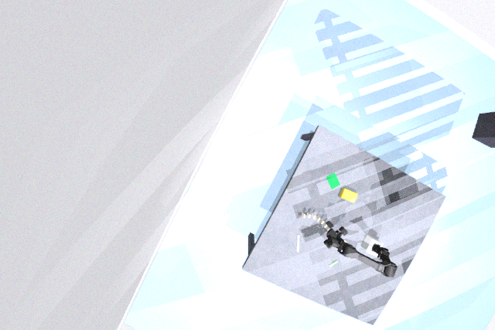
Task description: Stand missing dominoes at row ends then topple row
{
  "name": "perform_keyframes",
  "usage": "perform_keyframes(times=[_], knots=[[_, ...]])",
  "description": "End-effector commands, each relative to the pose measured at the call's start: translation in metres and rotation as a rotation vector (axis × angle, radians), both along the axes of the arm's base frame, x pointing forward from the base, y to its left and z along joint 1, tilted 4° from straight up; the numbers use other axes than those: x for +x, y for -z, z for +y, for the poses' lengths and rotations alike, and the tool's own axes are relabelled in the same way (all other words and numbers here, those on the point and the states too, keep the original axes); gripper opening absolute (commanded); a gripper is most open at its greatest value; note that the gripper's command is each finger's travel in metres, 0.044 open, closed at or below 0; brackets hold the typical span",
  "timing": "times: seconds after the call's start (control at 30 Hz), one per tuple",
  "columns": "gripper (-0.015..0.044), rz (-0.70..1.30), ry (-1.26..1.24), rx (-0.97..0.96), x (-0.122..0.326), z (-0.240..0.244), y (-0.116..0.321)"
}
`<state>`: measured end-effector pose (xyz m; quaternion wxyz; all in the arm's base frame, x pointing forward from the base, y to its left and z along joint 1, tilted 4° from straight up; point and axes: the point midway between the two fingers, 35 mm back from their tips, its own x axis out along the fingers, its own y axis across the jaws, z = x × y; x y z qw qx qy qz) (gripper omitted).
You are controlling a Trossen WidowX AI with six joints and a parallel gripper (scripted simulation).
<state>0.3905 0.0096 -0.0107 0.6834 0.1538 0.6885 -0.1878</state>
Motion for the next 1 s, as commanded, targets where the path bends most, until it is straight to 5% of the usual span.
perform_keyframes(times=[0.0, 0.2, 0.63, 0.77, 0.97], knots=[[0.0107, -0.002, -0.004, 0.004, 0.000, 0.000, 0.002], [0.0107, -0.002, -0.004, 0.004, 0.000, 0.000, 0.002], [0.0440, -0.002, -0.004, 0.004, 0.000, 0.000, 0.002], [0.0440, -0.002, -0.003, 0.004, 0.002, 0.001, -0.008], [0.0440, -0.003, -0.001, 0.001, 0.006, 0.005, -0.105]])
